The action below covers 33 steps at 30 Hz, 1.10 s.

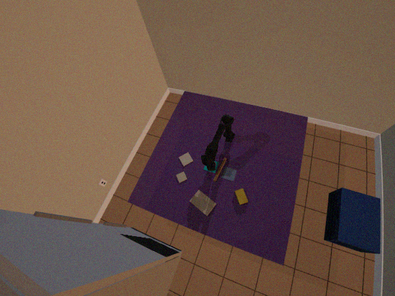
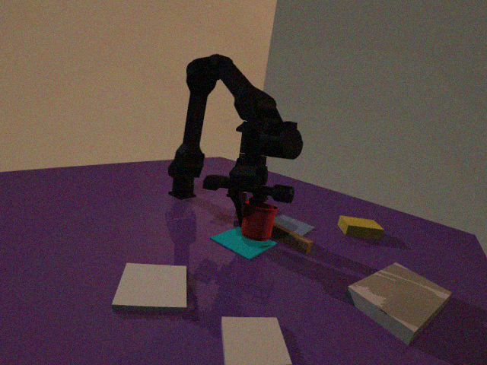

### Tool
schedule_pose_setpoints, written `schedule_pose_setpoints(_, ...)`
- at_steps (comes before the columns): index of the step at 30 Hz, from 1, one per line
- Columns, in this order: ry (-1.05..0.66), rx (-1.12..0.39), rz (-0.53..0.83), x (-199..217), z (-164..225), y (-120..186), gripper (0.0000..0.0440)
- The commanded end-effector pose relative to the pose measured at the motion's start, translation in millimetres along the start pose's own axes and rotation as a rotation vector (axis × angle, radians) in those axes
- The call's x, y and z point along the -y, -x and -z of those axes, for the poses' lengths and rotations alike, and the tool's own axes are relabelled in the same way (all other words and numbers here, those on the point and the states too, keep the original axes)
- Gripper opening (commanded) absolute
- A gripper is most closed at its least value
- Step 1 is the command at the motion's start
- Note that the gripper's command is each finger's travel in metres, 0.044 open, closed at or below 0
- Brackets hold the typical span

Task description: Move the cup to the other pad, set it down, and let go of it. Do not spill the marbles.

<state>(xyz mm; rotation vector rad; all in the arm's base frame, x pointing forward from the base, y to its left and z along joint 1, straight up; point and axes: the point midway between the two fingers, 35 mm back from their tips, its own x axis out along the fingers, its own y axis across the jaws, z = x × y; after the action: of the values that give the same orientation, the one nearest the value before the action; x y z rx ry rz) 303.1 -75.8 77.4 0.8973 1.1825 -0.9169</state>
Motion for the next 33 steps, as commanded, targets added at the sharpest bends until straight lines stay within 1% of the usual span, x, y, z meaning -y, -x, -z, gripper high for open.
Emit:
schedule_pose_setpoints(1, -0.016, 0.001, 0.013, 8, 2, -6, 0.0012)
schedule_pose_setpoints(6, -0.034, 0.010, 0.007, 13, 0, -13, 0.0061)
schedule_pose_setpoints(10, -0.052, 0.030, -0.037, 10, -7, -8, 0.0152)
schedule_pose_setpoints(20, -0.057, 0.041, -0.105, 14, -7, 9, 0.0186)
schedule_pose_setpoints(29, -0.068, 0.058, -0.159, 19, -9, 27, 0.0244)
schedule_pose_setpoints(33, -0.076, 0.070, -0.183, 21, -11, 38, 0.0263)
